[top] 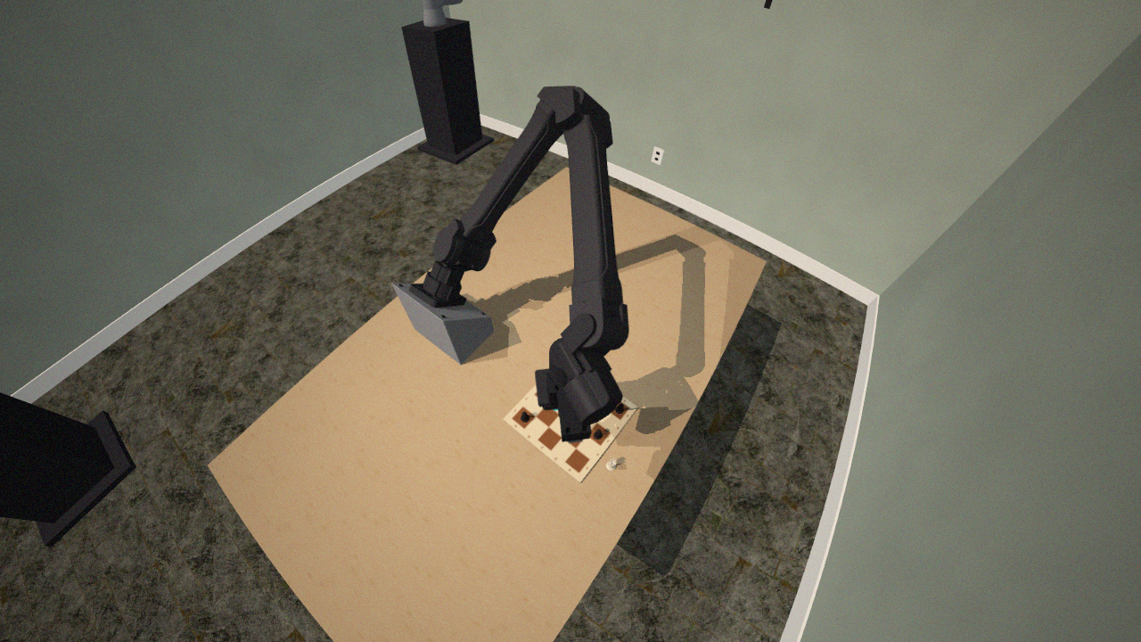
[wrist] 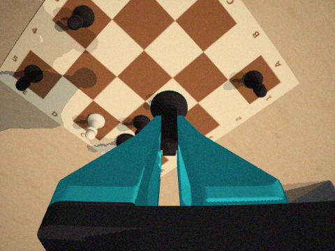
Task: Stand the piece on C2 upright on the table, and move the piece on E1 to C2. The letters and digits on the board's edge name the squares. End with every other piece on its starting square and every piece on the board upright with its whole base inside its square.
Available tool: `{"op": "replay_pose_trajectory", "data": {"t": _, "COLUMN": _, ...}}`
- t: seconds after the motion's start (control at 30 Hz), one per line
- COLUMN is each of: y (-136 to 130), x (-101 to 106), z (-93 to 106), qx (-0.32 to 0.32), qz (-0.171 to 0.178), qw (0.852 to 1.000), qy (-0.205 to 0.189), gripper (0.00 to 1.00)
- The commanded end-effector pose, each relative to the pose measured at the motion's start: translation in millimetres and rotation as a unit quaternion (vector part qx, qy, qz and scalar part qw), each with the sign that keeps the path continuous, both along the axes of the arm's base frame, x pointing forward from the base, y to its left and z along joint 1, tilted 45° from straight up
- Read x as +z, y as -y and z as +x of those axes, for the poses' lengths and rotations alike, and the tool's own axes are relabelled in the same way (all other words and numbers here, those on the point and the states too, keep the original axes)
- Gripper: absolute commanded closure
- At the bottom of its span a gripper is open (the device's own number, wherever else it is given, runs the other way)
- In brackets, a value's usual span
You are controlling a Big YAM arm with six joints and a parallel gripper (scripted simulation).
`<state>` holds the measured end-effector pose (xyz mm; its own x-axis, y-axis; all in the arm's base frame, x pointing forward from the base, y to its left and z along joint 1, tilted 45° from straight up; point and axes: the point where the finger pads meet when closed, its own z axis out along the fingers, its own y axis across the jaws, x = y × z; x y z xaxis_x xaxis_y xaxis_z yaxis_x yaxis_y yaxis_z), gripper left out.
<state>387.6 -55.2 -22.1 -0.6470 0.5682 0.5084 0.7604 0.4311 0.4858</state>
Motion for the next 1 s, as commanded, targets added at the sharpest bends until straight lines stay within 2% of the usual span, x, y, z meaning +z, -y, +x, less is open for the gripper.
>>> {"op": "replay_pose_trajectory", "data": {"t": 0.0, "y": -4.2, "x": -0.6, "z": 9.2, "qx": -0.006, "qz": -0.001, "qw": 1.000, "qy": -0.009, "gripper": 1.00}}
{"op": "replay_pose_trajectory", "data": {"t": 0.2, "y": -4.4, "x": -1.1, "z": 9.0, "qx": -0.006, "qz": -0.002, "qw": 1.000, "qy": -0.008, "gripper": 1.00}}
{"op": "replay_pose_trajectory", "data": {"t": 0.43, "y": -14.7, "x": -11.3, "z": 3.2, "qx": -0.006, "qz": 0.001, "qw": 1.000, "qy": -0.012, "gripper": 1.00}}
{"op": "replay_pose_trajectory", "data": {"t": 0.67, "y": -28.6, "x": -24.9, "z": 3.7, "qx": -0.006, "qz": 0.002, "qw": 1.000, "qy": -0.013, "gripper": 1.00}}
{"op": "replay_pose_trajectory", "data": {"t": 0.97, "y": -59.7, "x": -55.4, "z": 4.8, "qx": -0.006, "qz": 0.002, "qw": 1.000, "qy": -0.013, "gripper": 1.00}}
